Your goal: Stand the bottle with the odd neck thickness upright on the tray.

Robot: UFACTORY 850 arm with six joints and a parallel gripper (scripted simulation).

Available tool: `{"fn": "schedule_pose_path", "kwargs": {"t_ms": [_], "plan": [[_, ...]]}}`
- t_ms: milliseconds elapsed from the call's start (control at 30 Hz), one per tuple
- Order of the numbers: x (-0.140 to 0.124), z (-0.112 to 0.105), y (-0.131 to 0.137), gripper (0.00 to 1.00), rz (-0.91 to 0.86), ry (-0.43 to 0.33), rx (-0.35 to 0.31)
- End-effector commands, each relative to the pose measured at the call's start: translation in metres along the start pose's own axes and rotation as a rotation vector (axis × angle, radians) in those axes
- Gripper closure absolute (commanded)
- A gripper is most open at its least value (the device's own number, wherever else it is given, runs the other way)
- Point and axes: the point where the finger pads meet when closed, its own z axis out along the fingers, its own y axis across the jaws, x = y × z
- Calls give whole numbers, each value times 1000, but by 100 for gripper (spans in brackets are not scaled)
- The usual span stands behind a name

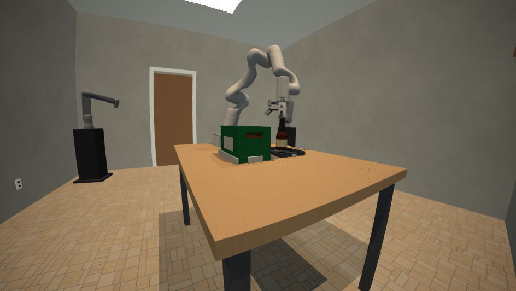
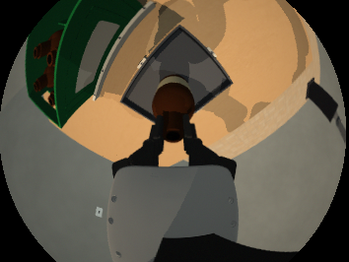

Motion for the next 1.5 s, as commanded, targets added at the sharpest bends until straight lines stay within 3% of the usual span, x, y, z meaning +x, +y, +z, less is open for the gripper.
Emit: {"fn": "schedule_pose_path", "kwargs": {"t_ms": [0, 1467], "plan": [[-1, -1, 0, 100, 0, -2, 1], [-1, 11, -1, 100, 0, -2, 1]]}}
